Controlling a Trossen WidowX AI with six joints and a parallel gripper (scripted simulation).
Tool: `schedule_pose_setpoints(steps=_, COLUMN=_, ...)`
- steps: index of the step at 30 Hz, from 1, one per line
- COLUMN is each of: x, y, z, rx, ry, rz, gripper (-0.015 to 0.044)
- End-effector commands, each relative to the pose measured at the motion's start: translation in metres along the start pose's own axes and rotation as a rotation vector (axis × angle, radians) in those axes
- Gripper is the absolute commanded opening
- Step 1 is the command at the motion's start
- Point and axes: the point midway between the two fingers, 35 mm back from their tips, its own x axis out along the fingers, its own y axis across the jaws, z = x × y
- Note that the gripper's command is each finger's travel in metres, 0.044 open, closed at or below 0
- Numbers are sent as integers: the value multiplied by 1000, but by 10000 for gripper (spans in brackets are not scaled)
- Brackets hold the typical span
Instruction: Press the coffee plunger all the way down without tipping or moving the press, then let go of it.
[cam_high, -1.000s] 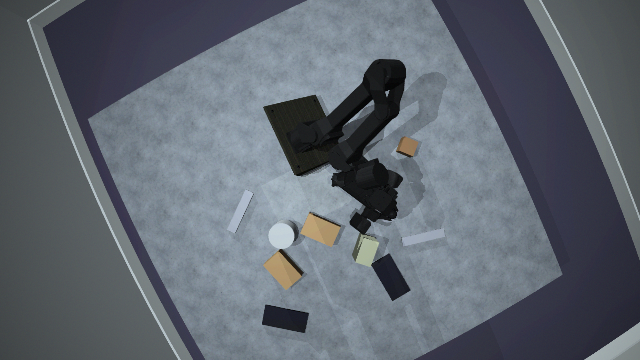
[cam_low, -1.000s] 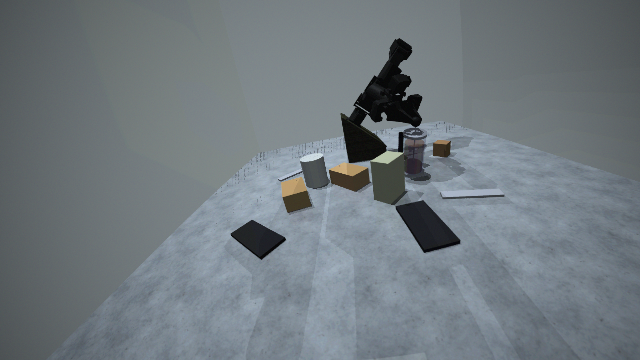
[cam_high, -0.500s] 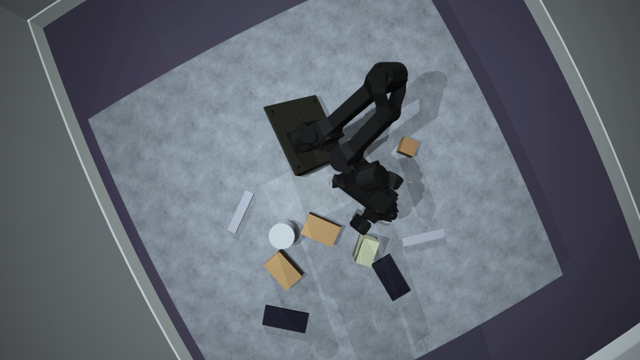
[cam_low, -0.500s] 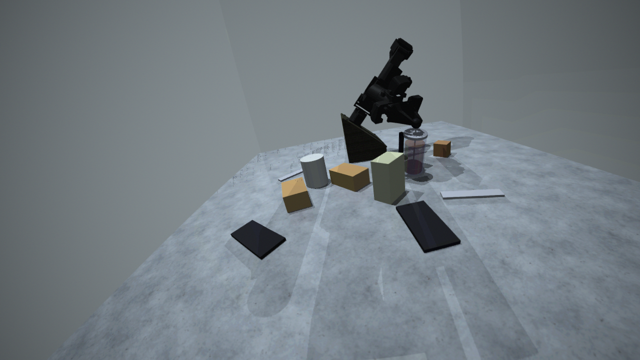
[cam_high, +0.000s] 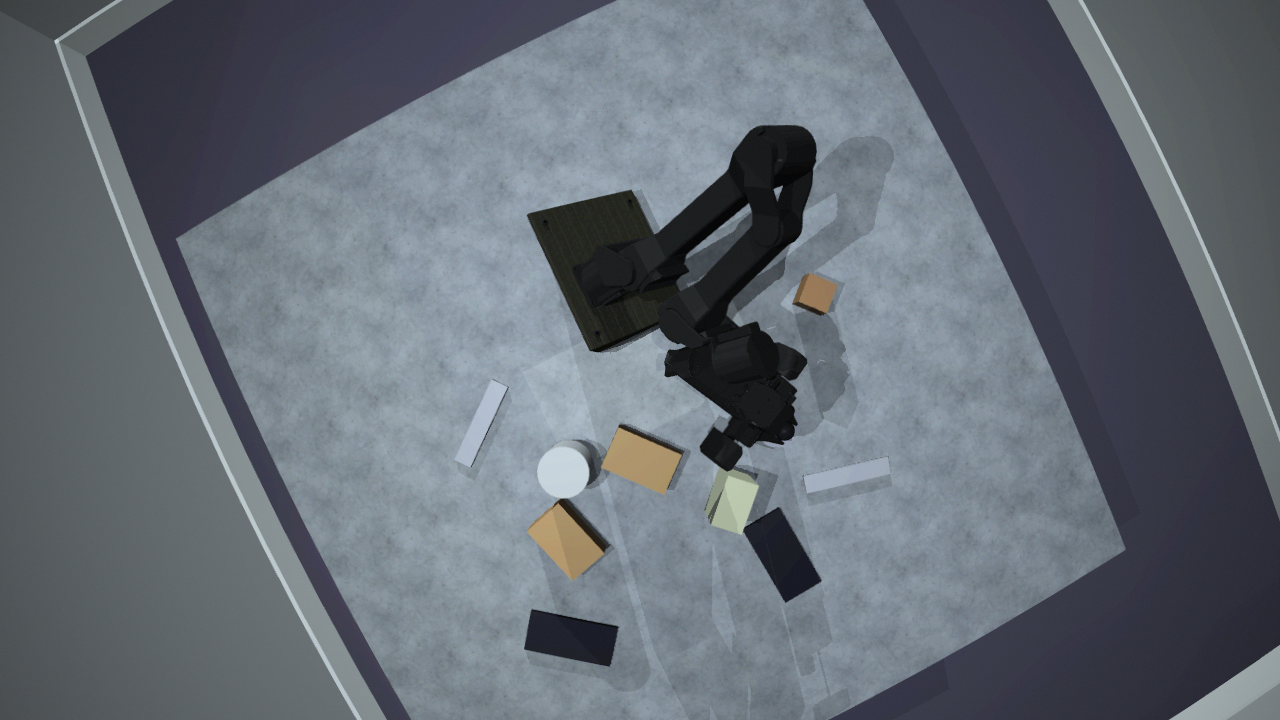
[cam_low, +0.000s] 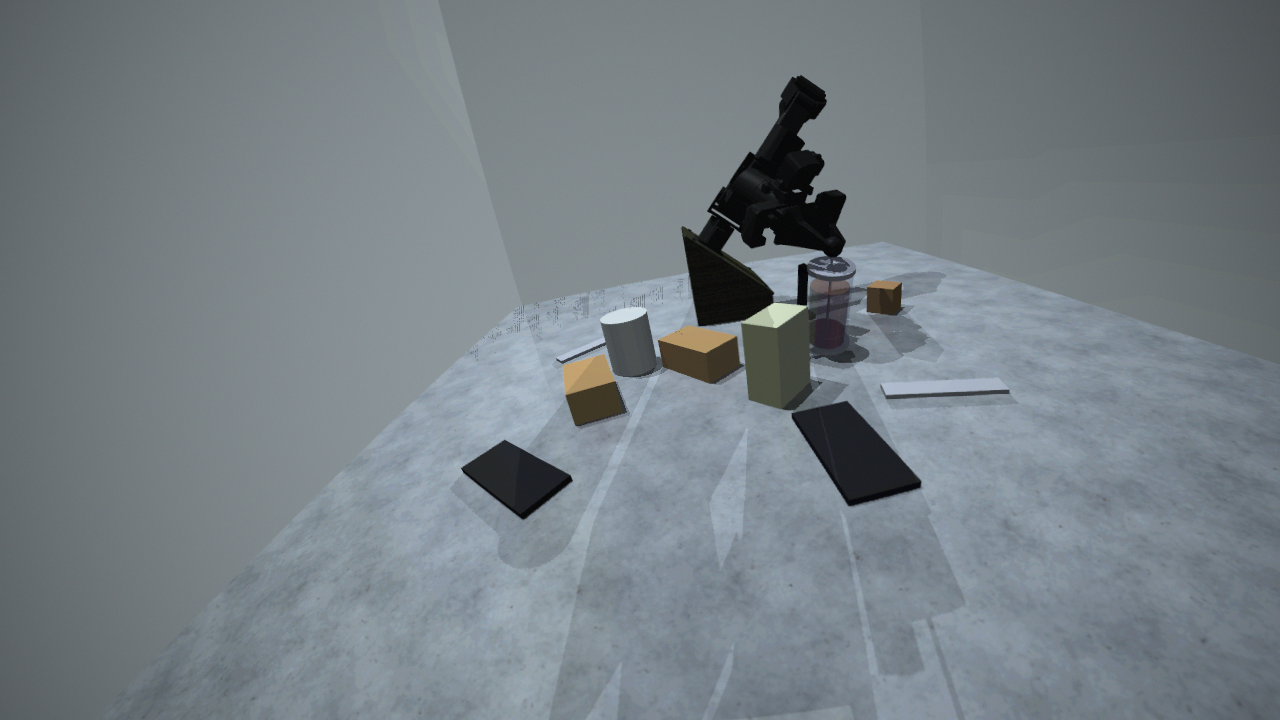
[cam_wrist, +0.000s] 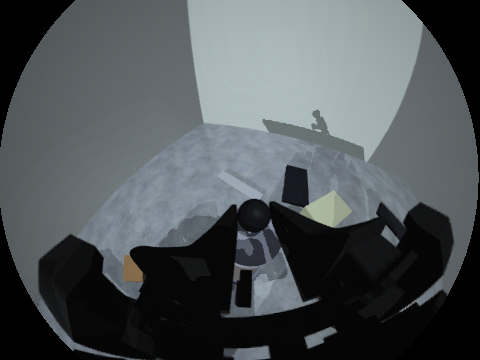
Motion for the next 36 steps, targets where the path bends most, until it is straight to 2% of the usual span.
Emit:
schedule_pose_setpoints(steps=1, x=0, y=0, z=-1, rx=2, ry=2, rz=-1, gripper=140)
schedule_pose_setpoints(steps=12, x=0, y=0, z=-1, rx=2, ry=2, rz=-1, gripper=429)
schedule_pose_setpoints(steps=13, x=0, y=0, z=-1, rx=2, ry=2, rz=-1, gripper=440)
schedule_pose_setpoints(steps=24, x=-6, y=-5, z=16, rx=-5, ry=-18, rz=-25, gripper=440)
schedule_pose_setpoints(steps=36, x=-68, y=14, z=51, rx=12, ry=21, rz=1, gripper=440)
